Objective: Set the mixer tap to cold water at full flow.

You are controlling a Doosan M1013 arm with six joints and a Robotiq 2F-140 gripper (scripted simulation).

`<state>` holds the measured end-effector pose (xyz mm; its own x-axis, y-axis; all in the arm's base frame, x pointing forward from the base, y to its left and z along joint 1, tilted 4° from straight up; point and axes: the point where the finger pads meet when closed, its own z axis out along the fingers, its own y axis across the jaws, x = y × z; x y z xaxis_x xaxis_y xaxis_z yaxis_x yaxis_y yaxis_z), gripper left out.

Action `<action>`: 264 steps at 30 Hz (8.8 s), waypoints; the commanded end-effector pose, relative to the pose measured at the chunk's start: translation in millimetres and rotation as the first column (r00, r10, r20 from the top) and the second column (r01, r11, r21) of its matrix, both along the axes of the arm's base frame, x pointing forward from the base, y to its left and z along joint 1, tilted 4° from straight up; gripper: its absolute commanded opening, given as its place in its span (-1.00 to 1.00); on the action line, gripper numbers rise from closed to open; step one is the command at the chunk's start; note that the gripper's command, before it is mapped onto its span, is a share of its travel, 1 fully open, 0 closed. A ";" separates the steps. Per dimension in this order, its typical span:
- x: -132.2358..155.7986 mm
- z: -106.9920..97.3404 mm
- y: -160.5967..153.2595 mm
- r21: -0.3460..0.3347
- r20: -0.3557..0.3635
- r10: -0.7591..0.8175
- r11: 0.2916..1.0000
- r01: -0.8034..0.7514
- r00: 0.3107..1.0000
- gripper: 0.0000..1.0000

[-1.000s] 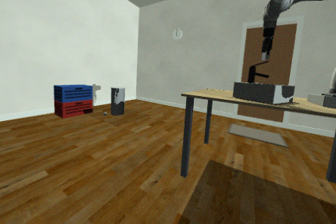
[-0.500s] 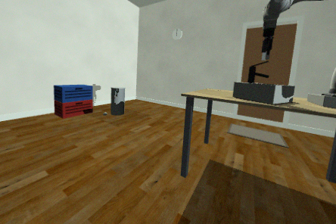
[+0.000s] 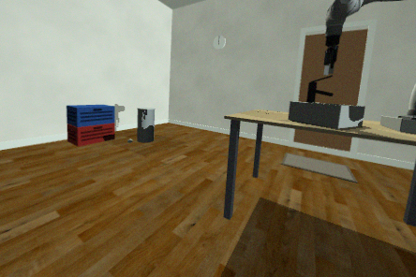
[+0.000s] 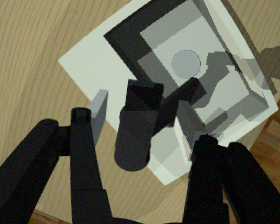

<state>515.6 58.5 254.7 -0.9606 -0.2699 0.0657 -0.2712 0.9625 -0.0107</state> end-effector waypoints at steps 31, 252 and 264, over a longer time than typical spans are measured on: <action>-3.0 -43.4 -1.0 -0.002 -0.003 -0.002 1.000 0.002 1.000 -0.16; -0.1 -46.6 -0.2 -0.002 -0.003 -0.002 1.000 0.002 1.000 -0.16; -0.1 -46.6 -0.2 -0.002 -0.003 -0.002 1.000 0.002 1.000 -0.16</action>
<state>514.1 57.9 207.9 -0.9602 -0.2708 0.0686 -0.2722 0.9622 -0.0114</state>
